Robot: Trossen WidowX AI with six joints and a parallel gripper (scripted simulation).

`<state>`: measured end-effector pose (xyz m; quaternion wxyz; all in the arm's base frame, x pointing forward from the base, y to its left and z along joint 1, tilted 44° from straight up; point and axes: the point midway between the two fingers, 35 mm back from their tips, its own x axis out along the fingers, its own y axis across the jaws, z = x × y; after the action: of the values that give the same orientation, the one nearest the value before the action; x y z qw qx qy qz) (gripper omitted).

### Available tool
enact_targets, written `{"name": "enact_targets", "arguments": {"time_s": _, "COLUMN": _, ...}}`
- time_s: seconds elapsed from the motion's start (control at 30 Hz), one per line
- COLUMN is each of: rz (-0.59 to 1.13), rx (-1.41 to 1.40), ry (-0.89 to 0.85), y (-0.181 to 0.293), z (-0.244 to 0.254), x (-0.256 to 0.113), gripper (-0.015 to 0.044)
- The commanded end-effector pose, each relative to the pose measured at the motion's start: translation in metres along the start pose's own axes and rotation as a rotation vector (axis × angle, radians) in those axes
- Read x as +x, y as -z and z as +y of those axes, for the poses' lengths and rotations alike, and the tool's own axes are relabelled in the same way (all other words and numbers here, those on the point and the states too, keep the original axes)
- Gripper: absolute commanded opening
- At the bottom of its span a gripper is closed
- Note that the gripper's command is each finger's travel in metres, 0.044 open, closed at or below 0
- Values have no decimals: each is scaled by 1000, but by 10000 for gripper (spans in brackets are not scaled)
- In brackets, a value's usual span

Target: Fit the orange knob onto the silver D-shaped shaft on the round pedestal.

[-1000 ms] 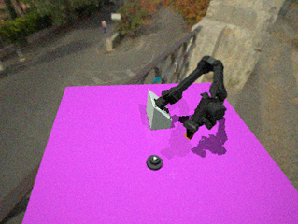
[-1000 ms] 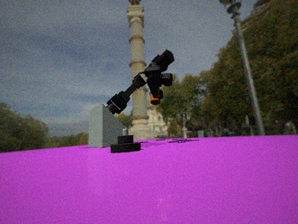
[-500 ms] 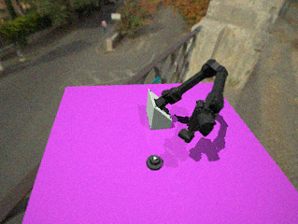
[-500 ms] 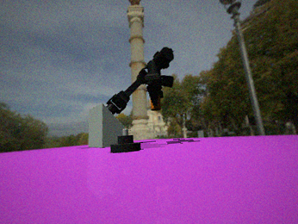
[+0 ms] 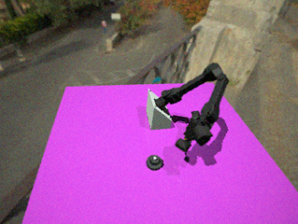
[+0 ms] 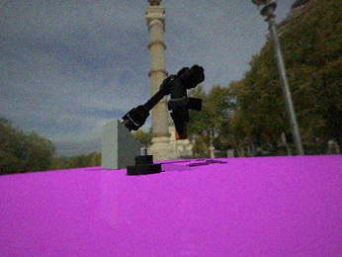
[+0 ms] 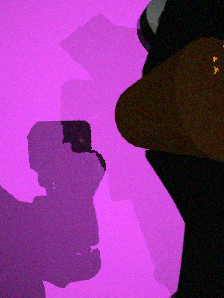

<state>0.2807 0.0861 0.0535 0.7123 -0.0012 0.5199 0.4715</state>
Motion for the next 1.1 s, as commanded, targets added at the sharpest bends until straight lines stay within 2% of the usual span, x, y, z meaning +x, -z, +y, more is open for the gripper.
{"name": "enact_targets", "arguments": {"time_s": 0.0, "rz": -6, "rx": 3, "ry": -5, "y": -2, "z": -2, "x": 17, "gripper": 0}}
{"name": "enact_targets", "arguments": {"time_s": 0.53, "rz": -13, "rx": 0, "ry": -38, "y": -4, "z": -3, "x": 89, "gripper": 0}}
{"name": "enact_targets", "arguments": {"time_s": 0.77, "rz": -13, "rx": 0, "ry": -39, "y": -2, "z": -2, "x": 92, "gripper": 0}}
{"name": "enact_targets", "arguments": {"time_s": 1.07, "rz": -8, "rx": -3, "ry": -38, "y": -2, "z": -2, "x": 91, "gripper": 236}}
